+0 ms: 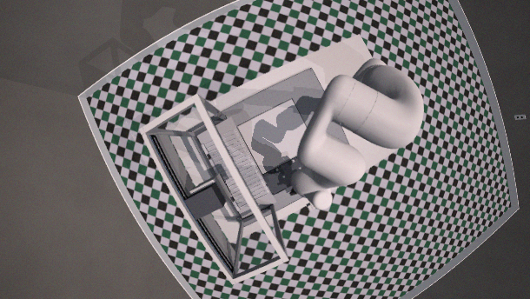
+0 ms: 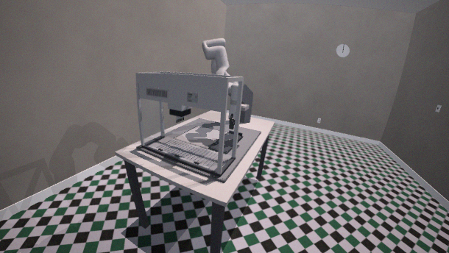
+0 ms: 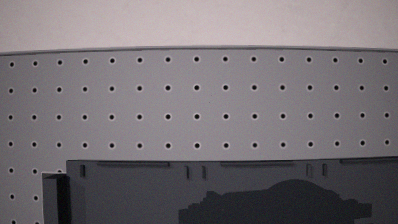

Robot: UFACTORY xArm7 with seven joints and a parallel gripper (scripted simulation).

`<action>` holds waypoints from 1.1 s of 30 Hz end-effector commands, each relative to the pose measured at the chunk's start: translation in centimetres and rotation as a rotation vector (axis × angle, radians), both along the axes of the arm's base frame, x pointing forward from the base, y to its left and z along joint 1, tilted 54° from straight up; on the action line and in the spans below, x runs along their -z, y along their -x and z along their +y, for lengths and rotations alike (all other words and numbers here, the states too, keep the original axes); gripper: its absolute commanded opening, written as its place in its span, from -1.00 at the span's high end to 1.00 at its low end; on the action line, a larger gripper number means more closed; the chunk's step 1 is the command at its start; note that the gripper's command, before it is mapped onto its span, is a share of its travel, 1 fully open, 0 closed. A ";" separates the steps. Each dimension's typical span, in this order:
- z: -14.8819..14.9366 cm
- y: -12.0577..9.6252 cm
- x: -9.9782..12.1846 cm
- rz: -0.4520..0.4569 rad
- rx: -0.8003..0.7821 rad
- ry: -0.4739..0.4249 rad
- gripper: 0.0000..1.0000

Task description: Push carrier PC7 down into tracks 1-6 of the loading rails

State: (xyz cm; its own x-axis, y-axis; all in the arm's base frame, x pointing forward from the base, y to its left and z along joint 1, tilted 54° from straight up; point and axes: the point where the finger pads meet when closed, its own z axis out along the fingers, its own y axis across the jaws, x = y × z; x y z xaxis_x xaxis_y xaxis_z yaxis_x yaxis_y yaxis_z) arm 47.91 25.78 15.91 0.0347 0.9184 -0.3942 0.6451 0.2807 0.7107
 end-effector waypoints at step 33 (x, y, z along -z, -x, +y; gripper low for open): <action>7.1 -1.0 3.2 0.001 0.006 0.004 -1.00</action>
State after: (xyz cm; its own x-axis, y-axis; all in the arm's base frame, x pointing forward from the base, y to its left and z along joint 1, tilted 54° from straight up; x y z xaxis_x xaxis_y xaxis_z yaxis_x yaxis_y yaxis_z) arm 48.87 32.69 12.75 0.0431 0.9156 -0.3998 0.6486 0.2787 0.7082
